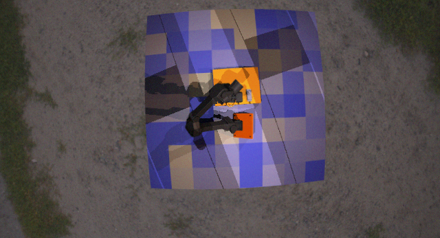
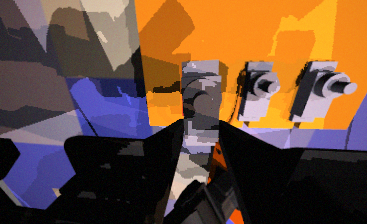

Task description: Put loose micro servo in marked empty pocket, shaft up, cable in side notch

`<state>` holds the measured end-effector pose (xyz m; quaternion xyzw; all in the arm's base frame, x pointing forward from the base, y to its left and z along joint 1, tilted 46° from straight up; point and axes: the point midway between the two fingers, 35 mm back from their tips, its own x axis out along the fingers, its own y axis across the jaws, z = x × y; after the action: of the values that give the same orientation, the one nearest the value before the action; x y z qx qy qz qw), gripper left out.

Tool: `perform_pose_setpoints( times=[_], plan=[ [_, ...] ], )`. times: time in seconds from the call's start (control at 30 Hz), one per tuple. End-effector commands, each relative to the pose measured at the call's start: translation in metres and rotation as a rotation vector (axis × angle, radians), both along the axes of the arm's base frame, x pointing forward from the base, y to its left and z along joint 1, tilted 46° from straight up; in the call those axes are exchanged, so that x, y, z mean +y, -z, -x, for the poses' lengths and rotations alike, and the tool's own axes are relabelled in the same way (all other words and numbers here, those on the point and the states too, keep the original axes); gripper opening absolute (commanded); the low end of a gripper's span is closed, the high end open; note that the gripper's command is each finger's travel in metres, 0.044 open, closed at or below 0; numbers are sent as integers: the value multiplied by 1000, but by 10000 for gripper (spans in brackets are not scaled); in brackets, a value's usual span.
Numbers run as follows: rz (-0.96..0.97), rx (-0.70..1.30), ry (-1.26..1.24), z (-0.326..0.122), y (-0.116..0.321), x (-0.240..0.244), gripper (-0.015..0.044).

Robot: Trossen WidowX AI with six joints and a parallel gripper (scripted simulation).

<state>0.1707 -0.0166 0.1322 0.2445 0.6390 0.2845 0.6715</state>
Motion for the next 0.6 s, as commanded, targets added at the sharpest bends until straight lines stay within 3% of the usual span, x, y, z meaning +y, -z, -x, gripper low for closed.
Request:
perform_pose_setpoints(
  times=[0.0,0.57],
  plan=[
    [-22,5,-19,-1,4,4,0],
    [-30,44,9,-5,7,5,0]
  ],
)
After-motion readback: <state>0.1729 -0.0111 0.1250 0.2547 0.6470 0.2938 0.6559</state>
